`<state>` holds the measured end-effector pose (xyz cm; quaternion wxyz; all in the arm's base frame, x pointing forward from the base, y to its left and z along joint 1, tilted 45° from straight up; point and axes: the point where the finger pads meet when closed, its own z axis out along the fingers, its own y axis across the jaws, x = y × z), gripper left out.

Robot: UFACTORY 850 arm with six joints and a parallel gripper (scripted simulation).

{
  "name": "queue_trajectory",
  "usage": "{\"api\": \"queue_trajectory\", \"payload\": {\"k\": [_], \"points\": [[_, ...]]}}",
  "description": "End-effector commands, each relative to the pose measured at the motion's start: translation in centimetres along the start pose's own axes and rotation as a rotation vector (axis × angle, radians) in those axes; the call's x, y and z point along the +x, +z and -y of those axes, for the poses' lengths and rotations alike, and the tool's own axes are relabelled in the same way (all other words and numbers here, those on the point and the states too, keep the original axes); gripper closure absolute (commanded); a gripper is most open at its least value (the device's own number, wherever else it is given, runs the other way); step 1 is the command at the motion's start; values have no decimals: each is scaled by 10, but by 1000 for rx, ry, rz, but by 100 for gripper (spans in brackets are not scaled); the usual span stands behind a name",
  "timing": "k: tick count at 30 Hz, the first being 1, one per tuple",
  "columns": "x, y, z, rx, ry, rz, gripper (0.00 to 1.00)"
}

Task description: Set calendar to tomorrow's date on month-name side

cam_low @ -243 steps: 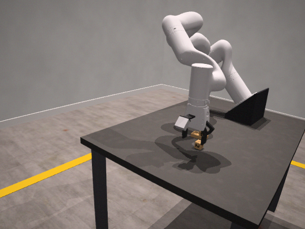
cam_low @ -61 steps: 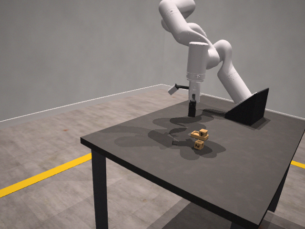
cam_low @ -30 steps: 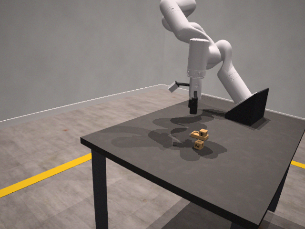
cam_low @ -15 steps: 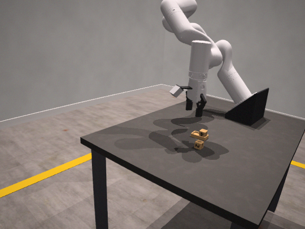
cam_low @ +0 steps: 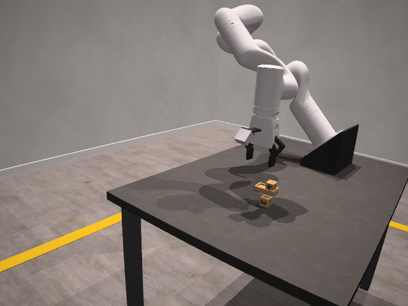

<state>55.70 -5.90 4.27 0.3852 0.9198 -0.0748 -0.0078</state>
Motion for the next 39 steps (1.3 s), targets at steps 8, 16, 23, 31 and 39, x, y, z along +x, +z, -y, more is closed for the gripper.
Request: {"api": "queue_trajectory", "payload": {"k": [8, 16, 23, 31, 39], "points": [[6, 6, 12, 4, -358, 10, 0], [9, 11, 20, 5, -610, 9, 0], [11, 15, 27, 6, -825, 9, 0], [14, 19, 34, 7, -1039, 8, 0], [16, 24, 42, 8, -1264, 7, 0]]}}
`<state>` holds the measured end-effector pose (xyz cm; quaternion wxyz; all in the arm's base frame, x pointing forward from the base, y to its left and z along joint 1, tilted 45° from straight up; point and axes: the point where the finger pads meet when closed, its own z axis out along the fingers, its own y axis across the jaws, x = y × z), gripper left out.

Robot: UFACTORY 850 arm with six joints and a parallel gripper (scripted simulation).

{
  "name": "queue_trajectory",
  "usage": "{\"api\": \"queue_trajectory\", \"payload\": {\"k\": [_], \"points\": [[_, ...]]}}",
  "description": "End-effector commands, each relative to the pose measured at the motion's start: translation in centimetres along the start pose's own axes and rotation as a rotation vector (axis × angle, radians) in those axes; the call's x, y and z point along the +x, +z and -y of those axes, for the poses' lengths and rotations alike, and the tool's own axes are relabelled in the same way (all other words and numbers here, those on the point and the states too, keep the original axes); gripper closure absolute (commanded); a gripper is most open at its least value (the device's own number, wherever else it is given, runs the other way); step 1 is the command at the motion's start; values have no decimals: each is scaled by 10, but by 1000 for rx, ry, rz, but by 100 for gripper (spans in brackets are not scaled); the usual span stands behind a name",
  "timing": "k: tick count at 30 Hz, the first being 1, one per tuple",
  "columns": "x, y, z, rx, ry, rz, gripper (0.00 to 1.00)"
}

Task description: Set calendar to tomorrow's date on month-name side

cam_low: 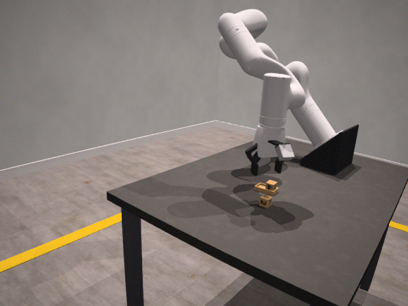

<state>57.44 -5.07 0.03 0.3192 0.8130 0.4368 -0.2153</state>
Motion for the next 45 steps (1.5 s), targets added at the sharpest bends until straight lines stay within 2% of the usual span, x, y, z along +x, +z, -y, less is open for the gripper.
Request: {"api": "queue_trajectory", "payload": {"k": [1, 8, 22, 23, 45], "points": [[6, 3, 0, 11, -172, 2, 0], [14, 7, 1, 11, -384, 1, 0], [18, 10, 2, 11, -520, 0, 0], [18, 10, 2, 11, -520, 0, 51], [18, 10, 2, 11, -520, 0, 51]]}}
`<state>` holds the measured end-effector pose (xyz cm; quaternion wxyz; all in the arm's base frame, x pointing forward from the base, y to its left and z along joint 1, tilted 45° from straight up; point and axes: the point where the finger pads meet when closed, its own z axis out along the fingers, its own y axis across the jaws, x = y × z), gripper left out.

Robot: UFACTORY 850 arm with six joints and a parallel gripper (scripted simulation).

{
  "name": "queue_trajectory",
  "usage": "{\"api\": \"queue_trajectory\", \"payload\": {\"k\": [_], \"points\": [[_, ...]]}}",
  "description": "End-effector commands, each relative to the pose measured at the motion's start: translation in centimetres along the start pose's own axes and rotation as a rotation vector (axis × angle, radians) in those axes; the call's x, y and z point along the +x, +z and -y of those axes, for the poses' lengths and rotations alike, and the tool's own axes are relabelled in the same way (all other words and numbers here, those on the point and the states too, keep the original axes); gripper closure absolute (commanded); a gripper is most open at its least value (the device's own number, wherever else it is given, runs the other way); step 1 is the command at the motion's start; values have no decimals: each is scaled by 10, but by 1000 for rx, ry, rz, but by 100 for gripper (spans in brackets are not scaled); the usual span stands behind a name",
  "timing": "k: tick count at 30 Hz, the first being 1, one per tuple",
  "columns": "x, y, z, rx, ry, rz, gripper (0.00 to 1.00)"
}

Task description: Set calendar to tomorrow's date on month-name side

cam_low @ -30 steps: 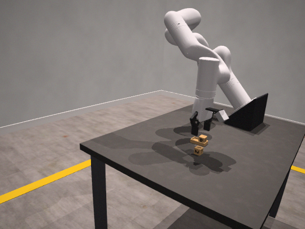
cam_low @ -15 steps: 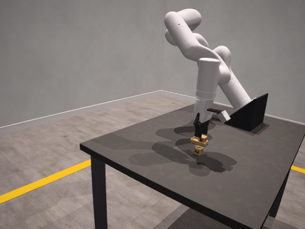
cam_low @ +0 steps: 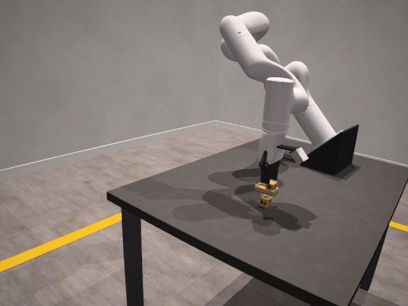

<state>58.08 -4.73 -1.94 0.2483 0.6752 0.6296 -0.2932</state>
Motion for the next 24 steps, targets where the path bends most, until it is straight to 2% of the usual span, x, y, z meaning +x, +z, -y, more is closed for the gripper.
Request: {"api": "queue_trajectory", "payload": {"k": [1, 24], "points": [[0, -1, -1, -2, 1, -1, 51], [0, 2, -1, -1, 0, -1, 51]]}}
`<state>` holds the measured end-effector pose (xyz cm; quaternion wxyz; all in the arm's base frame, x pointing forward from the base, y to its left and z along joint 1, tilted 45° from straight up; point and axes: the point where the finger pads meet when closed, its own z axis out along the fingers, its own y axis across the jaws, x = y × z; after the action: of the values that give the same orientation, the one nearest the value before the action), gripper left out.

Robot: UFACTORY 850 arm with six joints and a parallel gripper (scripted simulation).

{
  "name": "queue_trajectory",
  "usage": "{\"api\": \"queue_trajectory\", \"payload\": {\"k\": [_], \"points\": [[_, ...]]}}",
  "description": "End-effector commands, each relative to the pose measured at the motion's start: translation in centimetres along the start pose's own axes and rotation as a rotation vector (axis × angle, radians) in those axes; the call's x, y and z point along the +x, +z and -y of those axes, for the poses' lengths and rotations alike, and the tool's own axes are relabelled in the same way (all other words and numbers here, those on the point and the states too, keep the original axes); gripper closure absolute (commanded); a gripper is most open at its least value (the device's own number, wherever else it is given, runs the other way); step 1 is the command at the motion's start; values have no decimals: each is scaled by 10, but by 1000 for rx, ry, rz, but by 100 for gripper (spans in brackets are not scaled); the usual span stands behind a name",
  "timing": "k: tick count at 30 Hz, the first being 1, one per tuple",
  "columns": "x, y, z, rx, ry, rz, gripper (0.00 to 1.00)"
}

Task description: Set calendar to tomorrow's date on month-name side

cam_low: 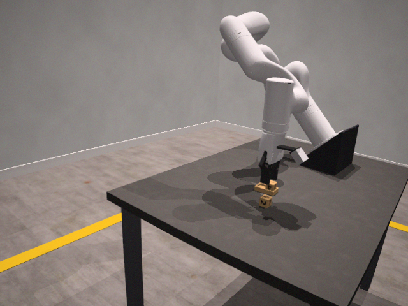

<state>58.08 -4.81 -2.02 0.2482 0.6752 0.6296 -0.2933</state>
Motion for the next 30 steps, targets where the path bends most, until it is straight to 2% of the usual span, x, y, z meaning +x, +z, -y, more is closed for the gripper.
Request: {"api": "queue_trajectory", "payload": {"k": [1, 30], "points": [[0, 1, -1, -1, 0, 0, 51], [0, 35, -2, -1, 0, 0, 51]]}}
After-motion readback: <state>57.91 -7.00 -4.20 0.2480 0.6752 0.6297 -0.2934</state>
